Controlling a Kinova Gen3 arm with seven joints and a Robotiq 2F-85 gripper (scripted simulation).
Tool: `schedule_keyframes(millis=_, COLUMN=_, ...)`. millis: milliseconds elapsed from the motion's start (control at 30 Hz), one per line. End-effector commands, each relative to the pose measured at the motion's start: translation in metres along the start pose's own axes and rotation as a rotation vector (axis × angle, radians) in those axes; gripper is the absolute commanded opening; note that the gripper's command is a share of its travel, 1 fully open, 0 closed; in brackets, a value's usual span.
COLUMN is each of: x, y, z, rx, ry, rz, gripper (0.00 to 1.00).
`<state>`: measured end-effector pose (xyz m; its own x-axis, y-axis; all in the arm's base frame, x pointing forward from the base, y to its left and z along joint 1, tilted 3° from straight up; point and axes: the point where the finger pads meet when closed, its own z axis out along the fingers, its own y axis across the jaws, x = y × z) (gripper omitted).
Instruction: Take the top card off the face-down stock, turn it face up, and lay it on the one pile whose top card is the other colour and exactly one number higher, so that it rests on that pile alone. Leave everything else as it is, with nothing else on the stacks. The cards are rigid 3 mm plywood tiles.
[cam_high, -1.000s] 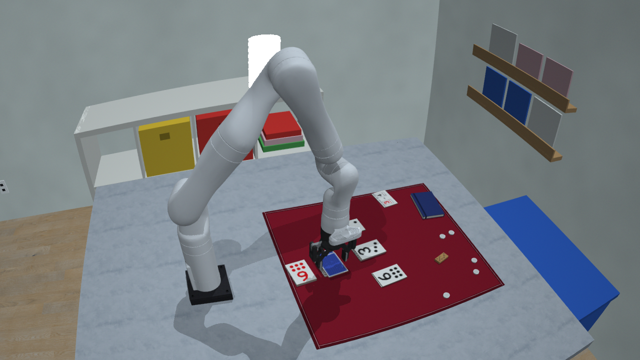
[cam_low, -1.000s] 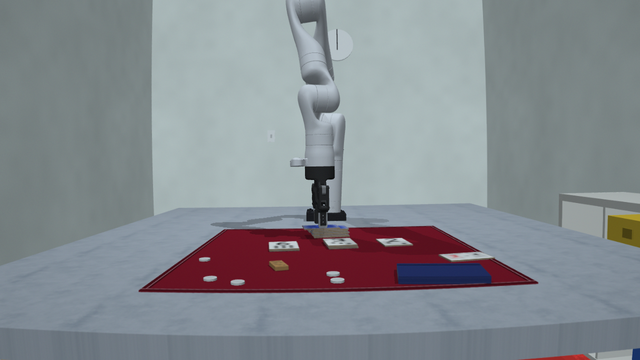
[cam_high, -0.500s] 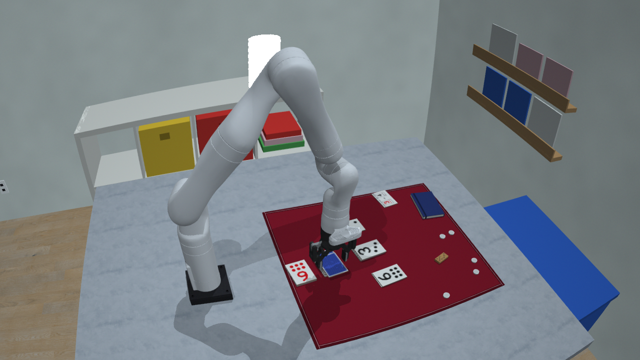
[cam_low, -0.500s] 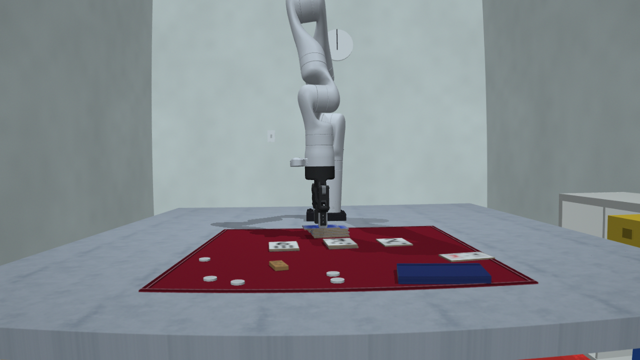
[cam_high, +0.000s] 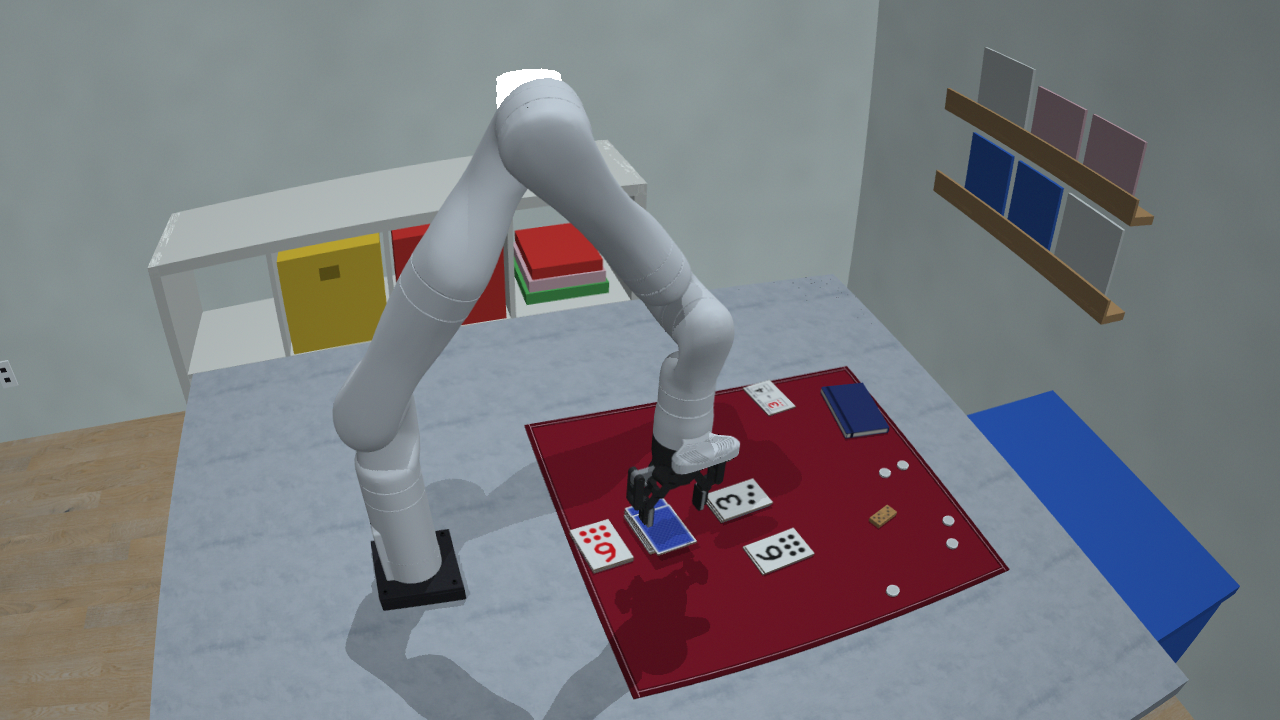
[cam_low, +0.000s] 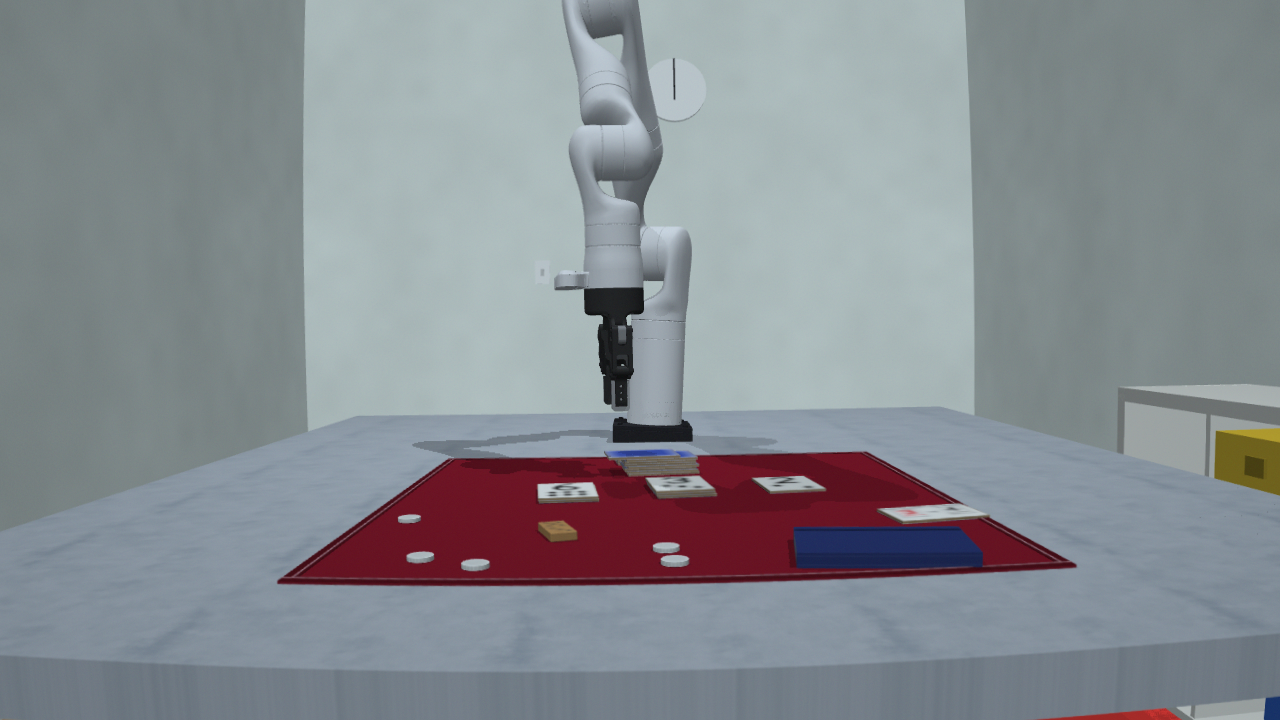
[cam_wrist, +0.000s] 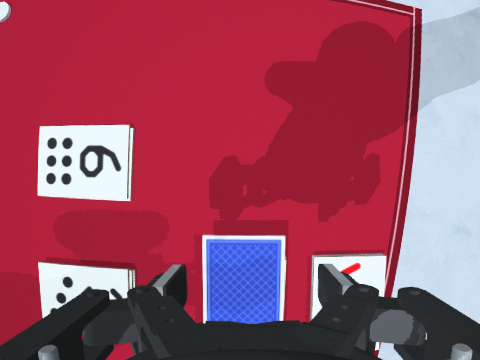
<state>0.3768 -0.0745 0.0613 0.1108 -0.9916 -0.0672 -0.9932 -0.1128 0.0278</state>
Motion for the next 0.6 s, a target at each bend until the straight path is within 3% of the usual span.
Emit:
schedule_keyframes(millis=0, x=0.0109, y=-0.0038, z=-0.0106, rx=0.023, ry=0.009, rz=0.022, gripper=0.85)
schedule_keyframes(millis=233, x=0.0112, y=-0.0036, z=-0.0104, rx=0.022, ry=-0.003, rz=0.022, gripper=0.85)
schedule_keyframes(millis=567, x=0.0124, y=-0.0037, z=-0.0104, rx=0.022, ry=-0.075, rz=0.021, gripper=0.85)
